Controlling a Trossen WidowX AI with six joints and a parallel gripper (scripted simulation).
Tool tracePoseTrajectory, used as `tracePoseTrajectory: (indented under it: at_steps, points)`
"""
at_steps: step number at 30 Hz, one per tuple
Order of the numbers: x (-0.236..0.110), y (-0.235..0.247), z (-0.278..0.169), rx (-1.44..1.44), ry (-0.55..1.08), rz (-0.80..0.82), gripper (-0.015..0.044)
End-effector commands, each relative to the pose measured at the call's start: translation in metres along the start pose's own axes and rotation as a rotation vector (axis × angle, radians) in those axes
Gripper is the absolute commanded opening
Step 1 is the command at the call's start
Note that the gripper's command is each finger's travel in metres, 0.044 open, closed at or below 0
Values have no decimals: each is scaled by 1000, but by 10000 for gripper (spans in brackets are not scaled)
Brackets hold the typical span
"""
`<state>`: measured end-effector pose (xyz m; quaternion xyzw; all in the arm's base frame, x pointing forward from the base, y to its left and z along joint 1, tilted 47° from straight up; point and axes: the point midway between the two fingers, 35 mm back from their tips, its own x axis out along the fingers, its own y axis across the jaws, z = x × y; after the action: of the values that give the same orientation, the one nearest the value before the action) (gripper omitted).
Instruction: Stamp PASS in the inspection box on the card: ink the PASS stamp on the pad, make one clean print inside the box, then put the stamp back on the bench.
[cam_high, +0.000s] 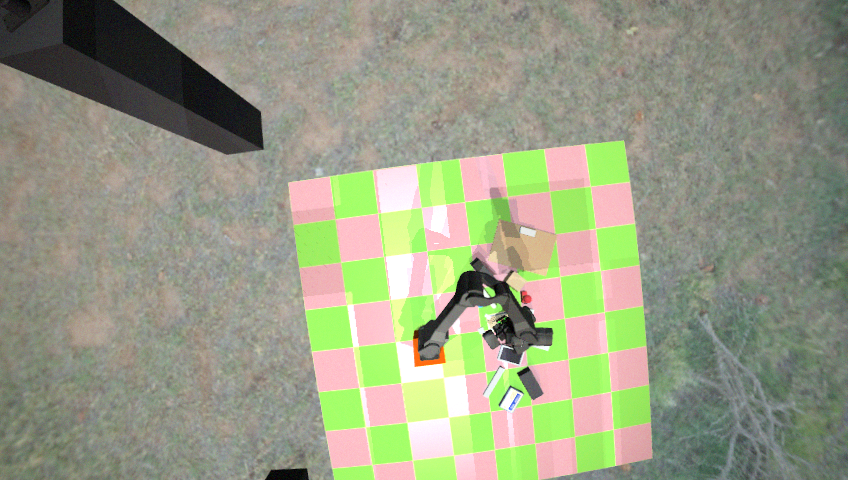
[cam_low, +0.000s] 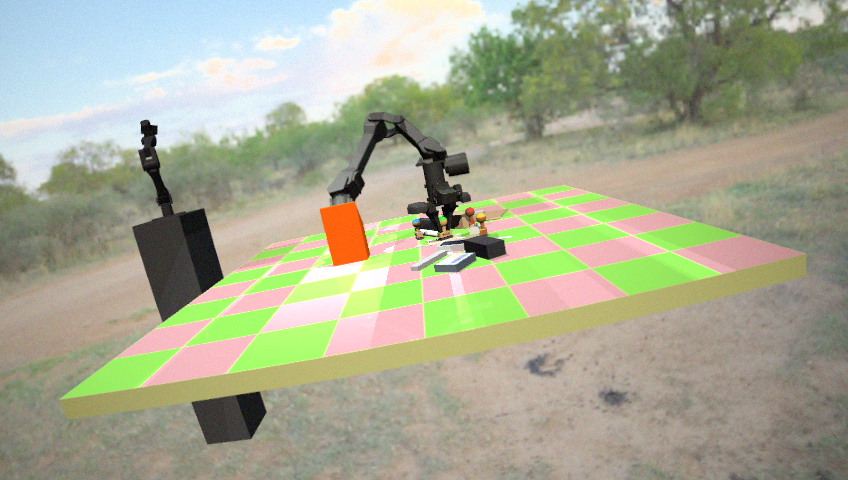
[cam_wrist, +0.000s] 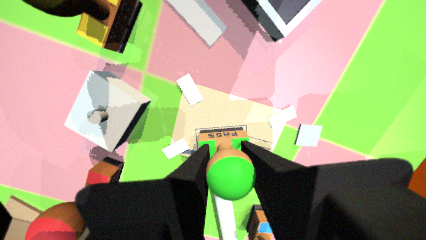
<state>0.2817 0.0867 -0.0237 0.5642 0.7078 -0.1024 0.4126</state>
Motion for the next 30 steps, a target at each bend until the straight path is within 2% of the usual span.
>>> tracePoseTrajectory:
  at_steps: [1, 30]
  points:
    - [2, 0, -1, 2, 5, 1, 0]
    - [-6, 0, -1, 2, 4, 1, 0]
